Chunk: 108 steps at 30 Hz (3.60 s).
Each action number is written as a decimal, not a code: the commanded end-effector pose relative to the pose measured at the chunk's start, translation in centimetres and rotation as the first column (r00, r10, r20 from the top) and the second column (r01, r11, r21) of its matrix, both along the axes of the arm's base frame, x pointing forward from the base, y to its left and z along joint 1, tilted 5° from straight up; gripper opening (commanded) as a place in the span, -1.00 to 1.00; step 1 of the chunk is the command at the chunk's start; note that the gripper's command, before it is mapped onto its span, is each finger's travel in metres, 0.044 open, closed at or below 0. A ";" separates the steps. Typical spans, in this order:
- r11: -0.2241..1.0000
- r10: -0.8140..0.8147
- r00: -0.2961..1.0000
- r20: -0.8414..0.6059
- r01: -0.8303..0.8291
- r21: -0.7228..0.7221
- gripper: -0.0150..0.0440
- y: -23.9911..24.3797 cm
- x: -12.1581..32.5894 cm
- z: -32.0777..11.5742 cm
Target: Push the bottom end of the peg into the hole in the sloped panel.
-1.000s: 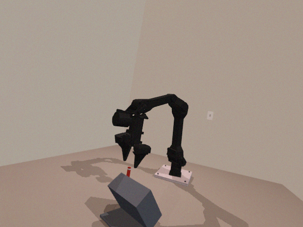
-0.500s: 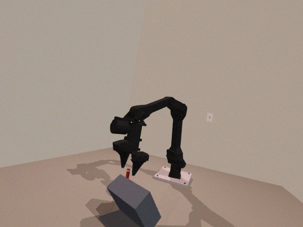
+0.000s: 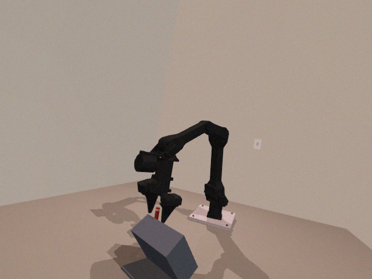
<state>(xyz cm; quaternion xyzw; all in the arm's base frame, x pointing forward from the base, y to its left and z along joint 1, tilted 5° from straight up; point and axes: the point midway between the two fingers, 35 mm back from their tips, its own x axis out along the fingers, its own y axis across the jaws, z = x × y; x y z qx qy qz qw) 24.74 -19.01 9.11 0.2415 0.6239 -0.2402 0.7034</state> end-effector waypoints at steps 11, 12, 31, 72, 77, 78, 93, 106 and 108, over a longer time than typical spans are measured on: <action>1.000 0.001 1.000 -0.002 -0.001 0.001 0.29 0.0 0.0 -0.4; 1.000 0.001 1.000 -0.002 -0.001 0.001 0.20 0.0 0.0 -0.4; 1.000 0.001 1.000 -0.001 -0.001 0.001 -0.49 0.0 0.0 0.5; 0.989 0.122 0.993 0.010 -0.120 -0.089 -0.49 1.2 0.6 7.3; 0.981 0.157 0.987 0.011 -0.155 -0.117 -0.49 1.6 1.0 7.3; 0.979 0.164 0.986 0.011 -0.162 -0.123 -0.49 1.6 1.1 7.3; 0.943 0.268 0.963 0.011 -0.260 -0.206 -0.49 2.7 2.2 7.3; 0.900 0.352 0.936 0.007 -0.336 -0.277 -0.49 3.8 3.1 7.3; 0.893 0.364 0.931 0.006 -0.347 -0.288 -0.49 4.0 3.3 7.3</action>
